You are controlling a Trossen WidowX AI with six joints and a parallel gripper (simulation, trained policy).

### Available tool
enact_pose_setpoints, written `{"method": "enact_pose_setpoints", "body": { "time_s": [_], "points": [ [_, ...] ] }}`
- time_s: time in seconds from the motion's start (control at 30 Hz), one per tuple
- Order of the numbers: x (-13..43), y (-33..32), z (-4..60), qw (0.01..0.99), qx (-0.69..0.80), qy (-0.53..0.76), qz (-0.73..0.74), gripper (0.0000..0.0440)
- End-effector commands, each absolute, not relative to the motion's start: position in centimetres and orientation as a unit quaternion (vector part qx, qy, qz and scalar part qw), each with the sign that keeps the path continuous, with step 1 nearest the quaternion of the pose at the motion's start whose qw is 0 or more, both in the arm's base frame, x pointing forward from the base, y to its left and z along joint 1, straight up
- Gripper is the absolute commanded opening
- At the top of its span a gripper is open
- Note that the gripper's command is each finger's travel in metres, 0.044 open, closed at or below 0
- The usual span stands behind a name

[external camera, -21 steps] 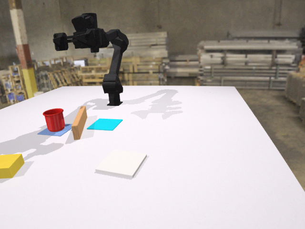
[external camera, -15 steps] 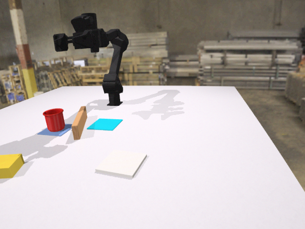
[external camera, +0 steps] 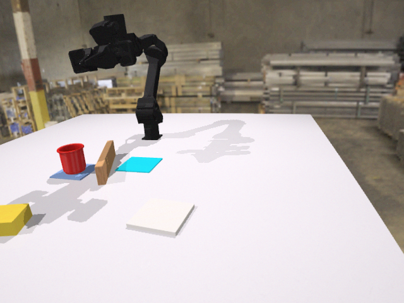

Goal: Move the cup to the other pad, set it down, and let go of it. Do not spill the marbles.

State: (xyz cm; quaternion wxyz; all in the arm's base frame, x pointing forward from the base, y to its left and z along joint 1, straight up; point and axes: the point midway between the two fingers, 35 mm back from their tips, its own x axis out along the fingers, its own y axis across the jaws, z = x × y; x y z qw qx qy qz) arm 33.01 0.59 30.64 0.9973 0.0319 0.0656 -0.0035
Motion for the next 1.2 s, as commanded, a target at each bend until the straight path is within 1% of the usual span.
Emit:
{"method": "enact_pose_setpoints", "body": {
  "time_s": [0.0,0.03,0.1,0.3,0.63,1.17],
  "points": [
    [33.6,1.0,30.3,0.995,0.042,0.092,-0.002,0.0102],
    [33.7,1.1,30.3,0.994,0.044,0.098,-0.001,0.012],
    [33.9,1.3,30.1,0.993,0.048,0.111,0.001,0.0138],
    [34.6,2.0,29.4,0.986,0.062,0.152,0.003,0.0147],
    [35.5,2.8,28.0,0.971,0.083,0.225,-0.002,0.0136],
    [36.4,3.7,25.5,0.934,0.098,0.344,-0.019,0.0103]
  ]
}}
